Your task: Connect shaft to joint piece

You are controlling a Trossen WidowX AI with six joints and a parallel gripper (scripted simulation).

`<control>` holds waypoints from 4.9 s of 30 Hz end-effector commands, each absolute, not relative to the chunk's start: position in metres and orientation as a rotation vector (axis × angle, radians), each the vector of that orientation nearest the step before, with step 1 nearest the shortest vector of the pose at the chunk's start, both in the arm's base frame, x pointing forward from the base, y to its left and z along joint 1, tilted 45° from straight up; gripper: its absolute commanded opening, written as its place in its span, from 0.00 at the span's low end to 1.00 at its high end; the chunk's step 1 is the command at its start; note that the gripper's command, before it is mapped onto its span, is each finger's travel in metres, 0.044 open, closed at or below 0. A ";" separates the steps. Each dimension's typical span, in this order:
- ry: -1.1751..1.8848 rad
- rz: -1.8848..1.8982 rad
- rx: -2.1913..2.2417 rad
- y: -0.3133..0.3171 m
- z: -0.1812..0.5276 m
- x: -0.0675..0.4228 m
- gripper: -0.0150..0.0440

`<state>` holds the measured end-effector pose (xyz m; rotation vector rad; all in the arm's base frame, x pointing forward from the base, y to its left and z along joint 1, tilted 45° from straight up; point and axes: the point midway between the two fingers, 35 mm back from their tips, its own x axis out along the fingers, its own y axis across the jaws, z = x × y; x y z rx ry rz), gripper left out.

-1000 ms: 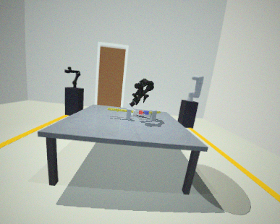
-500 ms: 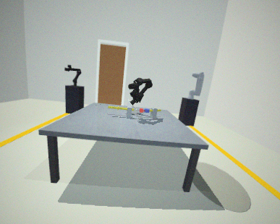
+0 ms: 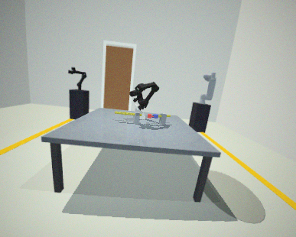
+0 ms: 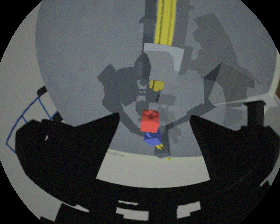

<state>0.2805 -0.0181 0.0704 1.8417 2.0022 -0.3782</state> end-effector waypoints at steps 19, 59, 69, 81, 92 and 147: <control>1.950 -0.238 1.739 -0.044 0.040 0.286 1.00; 1.531 0.622 0.586 -0.184 -0.094 0.285 1.00; 1.534 0.617 0.584 -0.185 -0.097 0.284 1.00; 1.686 0.309 0.882 -0.173 -0.110 0.285 1.00; 1.789 -0.012 1.149 -0.162 -0.123 0.284 1.00; 1.858 -0.762 1.646 -0.116 -0.168 0.279 0.82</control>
